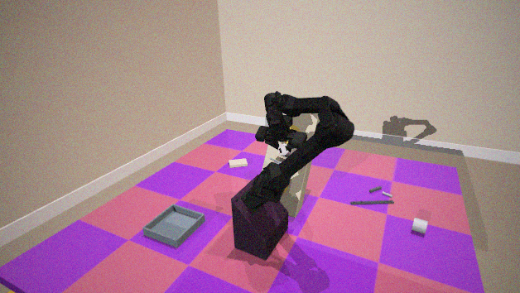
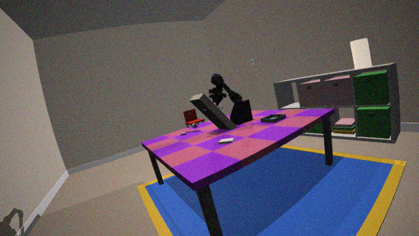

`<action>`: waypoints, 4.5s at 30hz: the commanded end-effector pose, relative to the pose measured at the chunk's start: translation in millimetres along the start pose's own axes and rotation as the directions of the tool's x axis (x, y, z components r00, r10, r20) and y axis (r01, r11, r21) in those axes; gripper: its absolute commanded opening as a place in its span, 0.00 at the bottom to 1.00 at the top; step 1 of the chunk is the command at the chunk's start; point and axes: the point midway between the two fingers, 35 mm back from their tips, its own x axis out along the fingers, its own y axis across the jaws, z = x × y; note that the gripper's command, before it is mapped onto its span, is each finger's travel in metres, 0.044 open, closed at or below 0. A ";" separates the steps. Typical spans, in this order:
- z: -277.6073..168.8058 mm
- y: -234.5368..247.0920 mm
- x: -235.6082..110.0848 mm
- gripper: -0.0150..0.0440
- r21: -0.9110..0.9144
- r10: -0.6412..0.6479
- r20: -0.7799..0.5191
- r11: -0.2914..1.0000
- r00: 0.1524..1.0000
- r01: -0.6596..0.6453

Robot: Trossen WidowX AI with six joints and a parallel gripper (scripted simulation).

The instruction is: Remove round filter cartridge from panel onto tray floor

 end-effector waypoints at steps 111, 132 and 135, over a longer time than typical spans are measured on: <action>-357.2 263.2 -51.9 0.25 -0.829 0.493 -0.553 -0.243 0.672 -0.503; -371.1 260.5 -25.4 0.61 -0.832 0.494 -0.549 -0.244 0.675 -0.498; -371.1 260.5 -25.4 0.74 -0.832 0.494 -0.549 -0.244 0.675 -0.498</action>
